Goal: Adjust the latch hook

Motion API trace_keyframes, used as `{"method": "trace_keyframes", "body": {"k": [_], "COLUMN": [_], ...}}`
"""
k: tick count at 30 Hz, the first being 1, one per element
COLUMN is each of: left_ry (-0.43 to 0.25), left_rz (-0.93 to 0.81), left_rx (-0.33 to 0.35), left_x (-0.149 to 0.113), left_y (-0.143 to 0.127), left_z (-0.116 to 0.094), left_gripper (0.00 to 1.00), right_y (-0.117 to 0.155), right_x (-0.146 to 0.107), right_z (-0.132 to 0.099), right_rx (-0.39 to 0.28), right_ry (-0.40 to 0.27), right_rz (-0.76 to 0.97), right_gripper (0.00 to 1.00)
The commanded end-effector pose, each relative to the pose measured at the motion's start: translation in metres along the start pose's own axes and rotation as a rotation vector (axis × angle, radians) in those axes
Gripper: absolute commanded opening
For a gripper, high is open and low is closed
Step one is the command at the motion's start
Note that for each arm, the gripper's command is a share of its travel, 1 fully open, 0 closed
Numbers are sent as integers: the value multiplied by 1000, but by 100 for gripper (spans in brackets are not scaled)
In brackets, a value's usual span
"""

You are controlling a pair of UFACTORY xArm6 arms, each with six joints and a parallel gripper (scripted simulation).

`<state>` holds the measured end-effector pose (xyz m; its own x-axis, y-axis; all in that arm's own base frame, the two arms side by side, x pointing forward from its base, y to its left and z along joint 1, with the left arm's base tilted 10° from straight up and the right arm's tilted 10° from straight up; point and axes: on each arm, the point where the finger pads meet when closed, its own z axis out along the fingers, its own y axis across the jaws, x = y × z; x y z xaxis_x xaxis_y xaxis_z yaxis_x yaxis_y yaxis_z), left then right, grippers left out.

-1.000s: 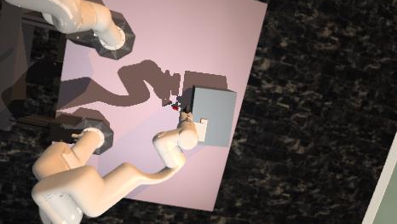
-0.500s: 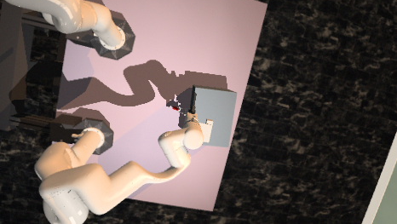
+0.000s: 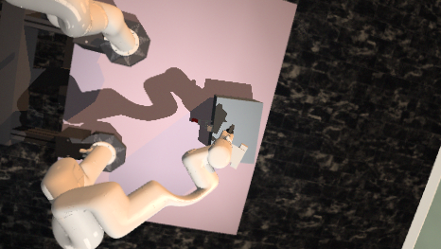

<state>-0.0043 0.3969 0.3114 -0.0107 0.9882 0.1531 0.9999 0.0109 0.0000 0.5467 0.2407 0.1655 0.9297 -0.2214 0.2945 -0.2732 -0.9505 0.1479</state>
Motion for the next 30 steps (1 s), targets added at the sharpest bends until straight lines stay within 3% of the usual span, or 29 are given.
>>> {"method": "trace_keyframes", "body": {"k": [1, 12, 22, 30], "left_ry": [4, 4, 4, 4], "left_rz": [0, 0, 0, 0], "left_rx": [0, 0, 0, 0], "left_x": [1, 1, 1, 1], "left_y": [0, 0, 0, 0], "left_z": [-2, -2, -2, -2], "left_gripper": [100, 100, 100, 100], "right_y": [-2, -6, -8, -8], "right_x": [28, 97, 123, 129], "right_z": [-2, -11, -16, -18], "right_rx": [0, 69, 121, 136], "right_ry": [89, 298, 375, 393], "right_rz": [126, 450, 578, 608], "right_gripper": [100, 100, 100, 100]}}
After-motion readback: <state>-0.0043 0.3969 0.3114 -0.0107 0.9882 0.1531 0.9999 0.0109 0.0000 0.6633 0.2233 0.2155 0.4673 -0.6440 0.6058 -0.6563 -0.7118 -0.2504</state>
